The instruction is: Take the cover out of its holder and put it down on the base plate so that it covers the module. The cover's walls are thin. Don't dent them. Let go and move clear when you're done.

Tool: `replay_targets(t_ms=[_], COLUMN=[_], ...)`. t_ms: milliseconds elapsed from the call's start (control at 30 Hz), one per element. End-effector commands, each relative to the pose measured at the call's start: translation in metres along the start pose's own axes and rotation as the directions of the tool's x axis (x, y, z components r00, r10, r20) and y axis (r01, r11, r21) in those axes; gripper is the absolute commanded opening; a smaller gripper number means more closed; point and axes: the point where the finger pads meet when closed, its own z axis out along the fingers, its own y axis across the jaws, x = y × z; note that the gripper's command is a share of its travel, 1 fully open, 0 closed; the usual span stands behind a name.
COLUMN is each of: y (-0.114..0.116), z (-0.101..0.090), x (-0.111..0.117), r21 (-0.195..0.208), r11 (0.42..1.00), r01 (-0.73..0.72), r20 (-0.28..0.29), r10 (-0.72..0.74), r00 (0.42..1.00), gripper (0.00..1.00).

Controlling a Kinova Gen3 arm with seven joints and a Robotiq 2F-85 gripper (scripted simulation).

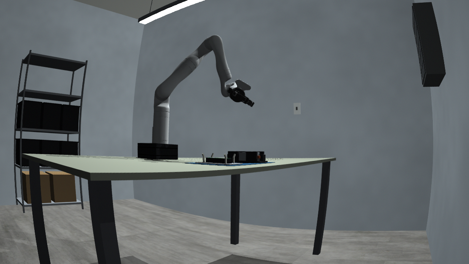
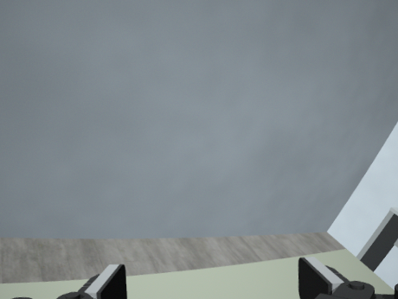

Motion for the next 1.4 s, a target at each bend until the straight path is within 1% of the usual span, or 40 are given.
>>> replay_targets(t_ms=[0,533,867,1100,1133,1367], y=[0.0,0.0,0.047,0.047,0.05,0.083], z=[0.0,0.0,0.034,0.034,0.037,0.061], x=[0.001,0.001,-0.014,-0.014,-0.019,-0.027], r21=[0.0,0.0,0.125,0.125,0.138,0.227], r11=[1.0,1.0,0.992,0.992,0.989,0.973], r01=[-0.002,-0.002,0.03,0.03,0.043,0.049], r20=[-0.001,-0.001,0.16,0.16,0.175,0.28], r10=[0.002,0.002,-0.05,-0.05,-0.067,-0.114], r00=[1.0,1.0,0.986,0.986,0.982,0.953], gripper=[1.0,1.0,1.0,1.0,1.0,1.0])
